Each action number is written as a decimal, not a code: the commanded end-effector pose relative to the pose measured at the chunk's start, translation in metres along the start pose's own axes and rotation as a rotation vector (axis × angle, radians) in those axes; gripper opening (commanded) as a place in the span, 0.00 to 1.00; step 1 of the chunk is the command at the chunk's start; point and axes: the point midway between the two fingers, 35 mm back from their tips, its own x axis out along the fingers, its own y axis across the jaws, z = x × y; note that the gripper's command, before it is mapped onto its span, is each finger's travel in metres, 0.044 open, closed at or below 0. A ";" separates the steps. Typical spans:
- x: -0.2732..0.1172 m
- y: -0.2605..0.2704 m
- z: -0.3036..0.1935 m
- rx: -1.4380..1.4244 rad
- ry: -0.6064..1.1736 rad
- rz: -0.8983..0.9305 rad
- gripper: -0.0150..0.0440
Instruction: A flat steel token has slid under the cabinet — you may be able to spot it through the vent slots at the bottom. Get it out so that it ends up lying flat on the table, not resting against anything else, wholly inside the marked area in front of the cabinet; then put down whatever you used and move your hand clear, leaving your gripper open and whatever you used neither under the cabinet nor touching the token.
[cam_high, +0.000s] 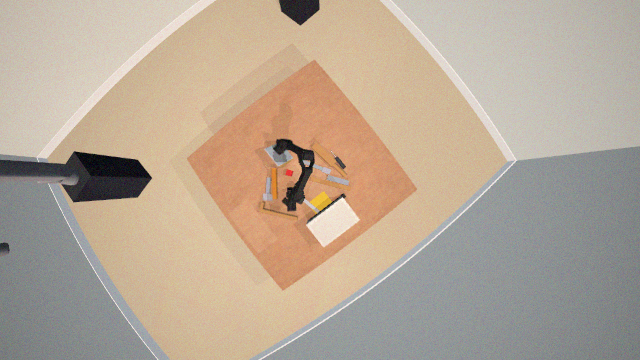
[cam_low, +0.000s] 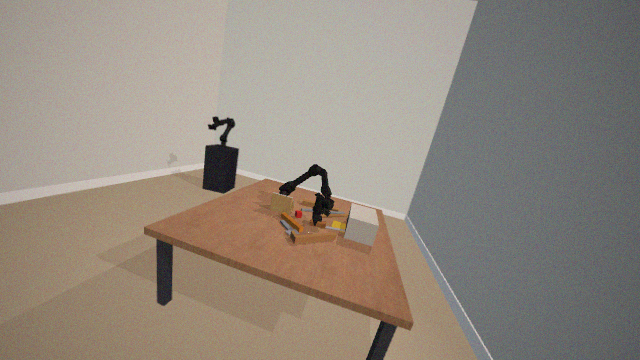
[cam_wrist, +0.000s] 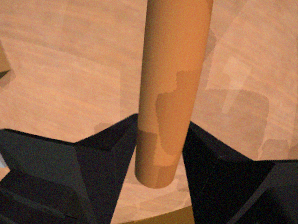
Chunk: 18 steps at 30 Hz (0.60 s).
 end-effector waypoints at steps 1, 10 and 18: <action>0.000 0.000 0.007 -0.003 -0.002 -0.002 0.25; 0.000 0.000 0.019 -0.003 -0.003 -0.002 0.25; 0.000 0.000 0.029 -0.004 -0.003 -0.002 0.25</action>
